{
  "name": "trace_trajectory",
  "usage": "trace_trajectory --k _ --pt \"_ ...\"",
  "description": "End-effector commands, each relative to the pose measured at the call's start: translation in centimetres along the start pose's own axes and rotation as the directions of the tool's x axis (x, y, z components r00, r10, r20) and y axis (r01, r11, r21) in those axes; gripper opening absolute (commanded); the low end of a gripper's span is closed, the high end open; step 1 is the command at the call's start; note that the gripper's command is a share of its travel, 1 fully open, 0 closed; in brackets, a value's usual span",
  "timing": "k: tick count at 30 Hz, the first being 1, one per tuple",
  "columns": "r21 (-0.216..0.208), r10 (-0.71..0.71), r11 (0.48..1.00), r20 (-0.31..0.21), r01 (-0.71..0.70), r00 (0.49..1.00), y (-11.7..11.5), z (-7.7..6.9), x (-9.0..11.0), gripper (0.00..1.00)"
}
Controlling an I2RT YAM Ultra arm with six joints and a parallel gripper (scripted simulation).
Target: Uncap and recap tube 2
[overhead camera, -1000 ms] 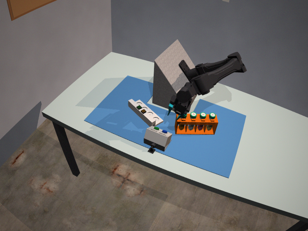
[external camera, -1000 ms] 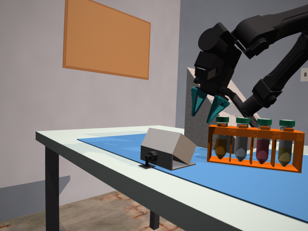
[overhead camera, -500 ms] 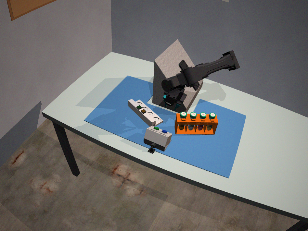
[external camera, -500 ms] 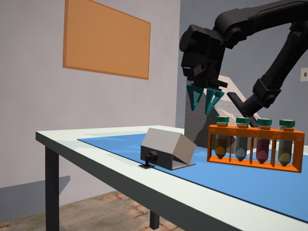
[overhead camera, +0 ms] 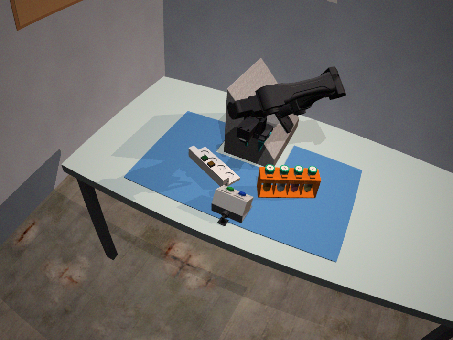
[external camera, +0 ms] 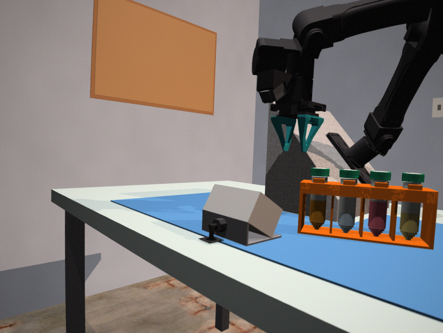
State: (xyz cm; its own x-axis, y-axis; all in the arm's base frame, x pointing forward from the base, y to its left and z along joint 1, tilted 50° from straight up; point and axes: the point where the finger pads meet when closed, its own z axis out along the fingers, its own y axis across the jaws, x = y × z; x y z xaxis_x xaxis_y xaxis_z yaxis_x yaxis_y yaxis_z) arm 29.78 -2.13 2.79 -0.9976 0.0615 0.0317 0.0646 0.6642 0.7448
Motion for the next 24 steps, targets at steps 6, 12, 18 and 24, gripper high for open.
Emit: trace_trajectory --k 6,12,18,24 --pt "-0.021 0.003 1.0 0.006 -0.002 1.0 0.4 -0.5 0.2 0.49" --pt "-0.021 0.003 1.0 0.006 -0.002 1.0 0.4 -0.5 0.2 0.49" --pt "-0.022 0.25 0.968 0.0 -0.25 0.968 2.8 -0.5 0.5 0.49" --pt "-0.021 0.548 0.836 -0.008 -0.548 0.836 6.1 -0.6 0.9 0.49"
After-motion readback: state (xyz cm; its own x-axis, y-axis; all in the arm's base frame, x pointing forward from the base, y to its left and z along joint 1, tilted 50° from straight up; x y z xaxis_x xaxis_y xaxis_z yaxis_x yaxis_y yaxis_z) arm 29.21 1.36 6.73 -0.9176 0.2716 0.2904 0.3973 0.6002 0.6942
